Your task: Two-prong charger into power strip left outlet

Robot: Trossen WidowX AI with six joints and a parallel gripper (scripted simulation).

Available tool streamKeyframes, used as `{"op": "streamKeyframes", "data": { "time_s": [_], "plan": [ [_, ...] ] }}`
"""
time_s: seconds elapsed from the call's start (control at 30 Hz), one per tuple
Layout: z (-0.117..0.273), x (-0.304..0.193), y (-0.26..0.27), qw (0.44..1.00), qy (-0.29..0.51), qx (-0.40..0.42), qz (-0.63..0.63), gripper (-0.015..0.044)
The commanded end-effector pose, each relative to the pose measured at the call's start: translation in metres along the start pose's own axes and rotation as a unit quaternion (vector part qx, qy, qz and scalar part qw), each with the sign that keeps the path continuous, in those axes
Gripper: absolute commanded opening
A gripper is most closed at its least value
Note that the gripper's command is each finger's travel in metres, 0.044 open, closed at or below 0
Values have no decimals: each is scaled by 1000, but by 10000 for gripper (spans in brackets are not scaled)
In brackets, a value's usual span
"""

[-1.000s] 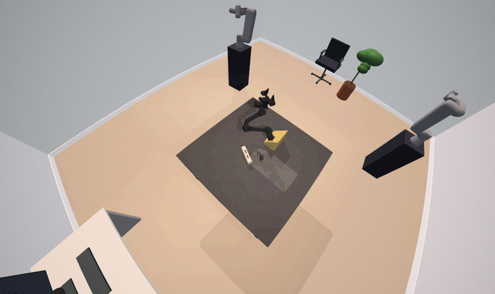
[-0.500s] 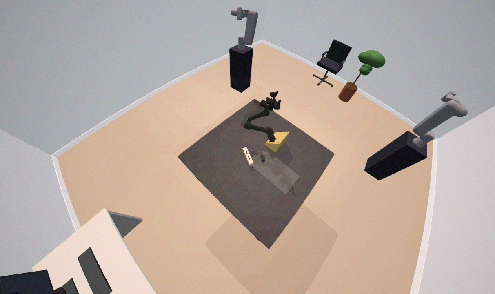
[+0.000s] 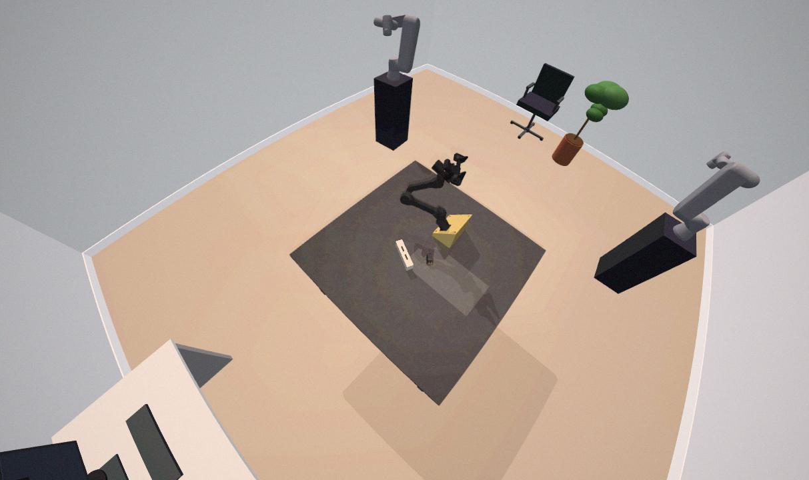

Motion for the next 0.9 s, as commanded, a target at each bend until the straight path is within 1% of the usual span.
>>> {"op": "streamKeyframes", "data": {
  "time_s": [0.0,0.43,0.87],
  "plan": [
    [-10,-7,-8,999,15,-31,31,440],
    [-35,-29,-48,978,77,-132,139,440],
    [-56,-50,-97,933,159,-237,220,440]
  ]
}}
Point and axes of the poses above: the point midway between the two fingers, 35 mm back from their tips, its own z axis back along the fingers, its own y axis across the jaws, x = y × z, the point moved 10 cm from there along z, back along the fingers, and after that the axes turned 6 degrees about z, right-handed, at the moved point
